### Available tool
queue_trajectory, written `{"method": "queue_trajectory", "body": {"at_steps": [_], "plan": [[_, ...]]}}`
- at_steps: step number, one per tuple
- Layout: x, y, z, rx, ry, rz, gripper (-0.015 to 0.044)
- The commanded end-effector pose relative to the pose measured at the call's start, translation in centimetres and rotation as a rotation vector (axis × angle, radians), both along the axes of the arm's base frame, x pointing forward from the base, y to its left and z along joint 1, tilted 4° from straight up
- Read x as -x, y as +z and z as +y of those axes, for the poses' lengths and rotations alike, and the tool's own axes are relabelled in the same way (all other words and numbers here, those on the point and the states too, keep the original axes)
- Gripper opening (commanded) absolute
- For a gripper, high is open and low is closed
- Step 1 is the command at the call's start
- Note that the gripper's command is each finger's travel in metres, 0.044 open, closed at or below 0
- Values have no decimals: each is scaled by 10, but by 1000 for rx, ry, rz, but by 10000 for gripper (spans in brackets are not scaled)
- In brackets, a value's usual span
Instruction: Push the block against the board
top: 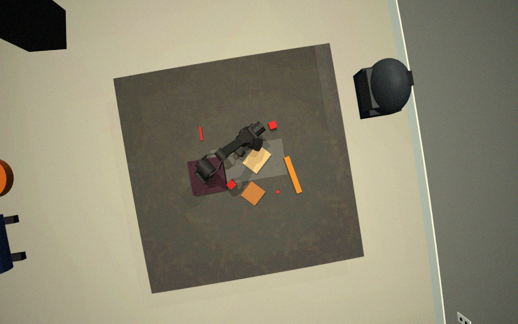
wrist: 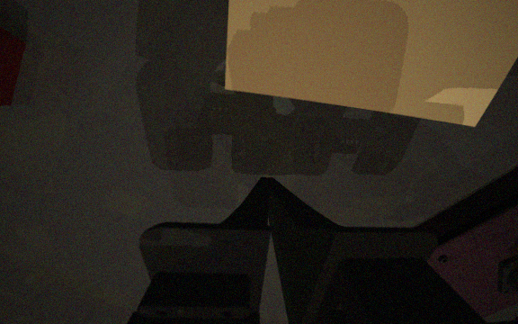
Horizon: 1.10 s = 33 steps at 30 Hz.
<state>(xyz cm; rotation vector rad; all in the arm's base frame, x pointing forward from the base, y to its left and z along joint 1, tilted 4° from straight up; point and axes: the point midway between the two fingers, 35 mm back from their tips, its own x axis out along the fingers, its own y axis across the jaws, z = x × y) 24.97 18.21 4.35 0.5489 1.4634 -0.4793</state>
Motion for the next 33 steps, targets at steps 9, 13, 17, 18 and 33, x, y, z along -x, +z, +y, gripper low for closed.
{"method": "queue_trajectory", "body": {"at_steps": [9,13,17,18,33], "plan": [[-1,43,-7,-22,-5,-31,0],[11,43,-51,-14,-47,-25,0],[11,43,-53,-13,-49,-24,0],[11,40,-53,-13,-49,-24,0],[2,-11,-54,-13,-49,-24,0]]}}
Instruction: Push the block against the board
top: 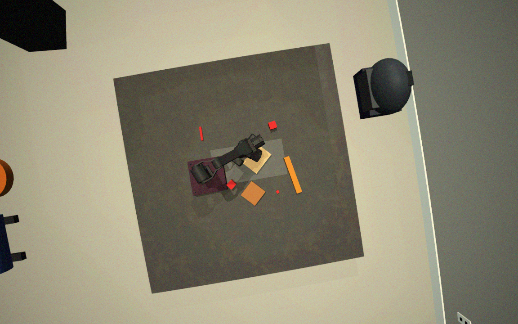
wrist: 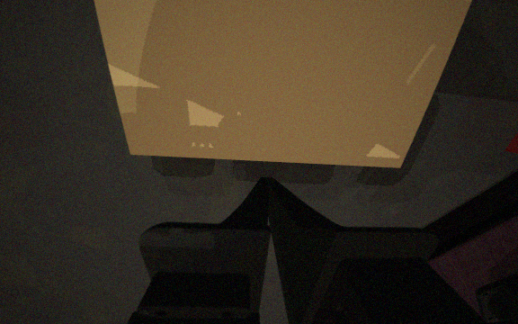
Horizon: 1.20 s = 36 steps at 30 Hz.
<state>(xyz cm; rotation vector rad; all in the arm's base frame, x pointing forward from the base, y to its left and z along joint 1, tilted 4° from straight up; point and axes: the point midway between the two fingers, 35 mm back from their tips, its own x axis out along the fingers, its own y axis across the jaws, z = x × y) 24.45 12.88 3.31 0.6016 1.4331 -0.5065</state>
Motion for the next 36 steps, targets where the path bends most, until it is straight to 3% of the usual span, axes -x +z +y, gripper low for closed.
{"method": "queue_trajectory", "body": {"at_steps": [1,36], "plan": [[-5,-1,-2,-2,5,-2,0],[-48,3,-33,1,5,-5,0]]}}
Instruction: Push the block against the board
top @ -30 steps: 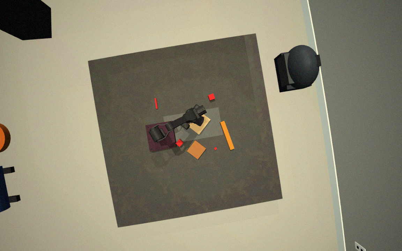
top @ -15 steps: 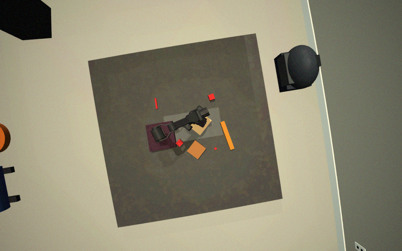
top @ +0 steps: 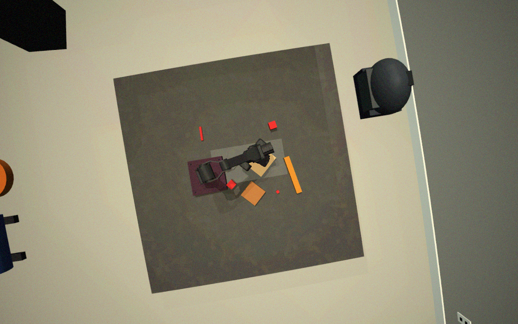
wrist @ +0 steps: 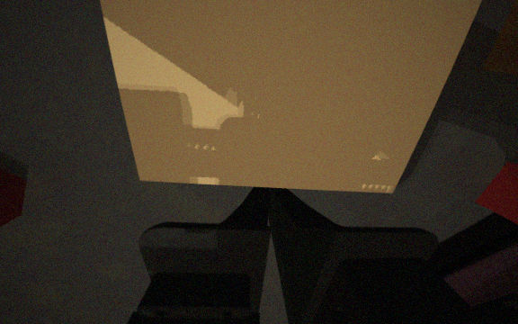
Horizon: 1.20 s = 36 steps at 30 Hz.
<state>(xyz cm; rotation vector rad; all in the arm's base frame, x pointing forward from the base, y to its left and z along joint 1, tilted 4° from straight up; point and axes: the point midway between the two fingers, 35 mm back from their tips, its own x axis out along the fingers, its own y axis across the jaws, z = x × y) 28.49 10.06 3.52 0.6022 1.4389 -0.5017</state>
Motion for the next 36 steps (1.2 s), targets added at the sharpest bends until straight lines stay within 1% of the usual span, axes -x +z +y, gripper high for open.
{"method": "queue_trajectory", "body": {"at_steps": [1,36], "plan": [[-8,1,-6,6,2,-9,0],[-43,2,-43,9,1,-13,0]]}}
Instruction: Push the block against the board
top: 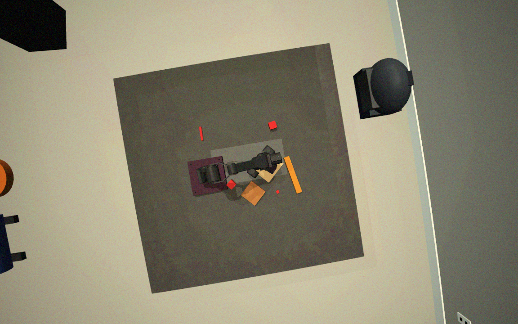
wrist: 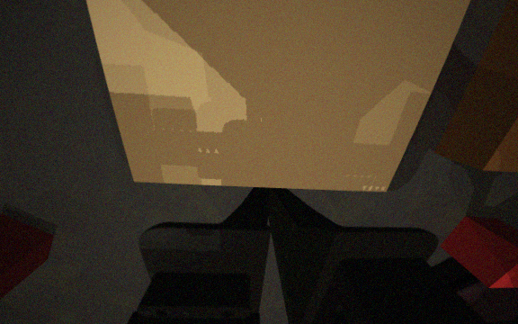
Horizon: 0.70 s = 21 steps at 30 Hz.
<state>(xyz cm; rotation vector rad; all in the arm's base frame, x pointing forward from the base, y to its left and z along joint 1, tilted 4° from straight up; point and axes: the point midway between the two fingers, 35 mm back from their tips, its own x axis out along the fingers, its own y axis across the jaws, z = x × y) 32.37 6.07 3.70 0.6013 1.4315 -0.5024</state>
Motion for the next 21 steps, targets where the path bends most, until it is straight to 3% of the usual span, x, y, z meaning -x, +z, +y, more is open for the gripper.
{"method": "queue_trajectory", "body": {"at_steps": [1,21], "plan": [[-3,0,-3,6,2,-6,0],[20,-1,19,4,2,-4,0]]}}
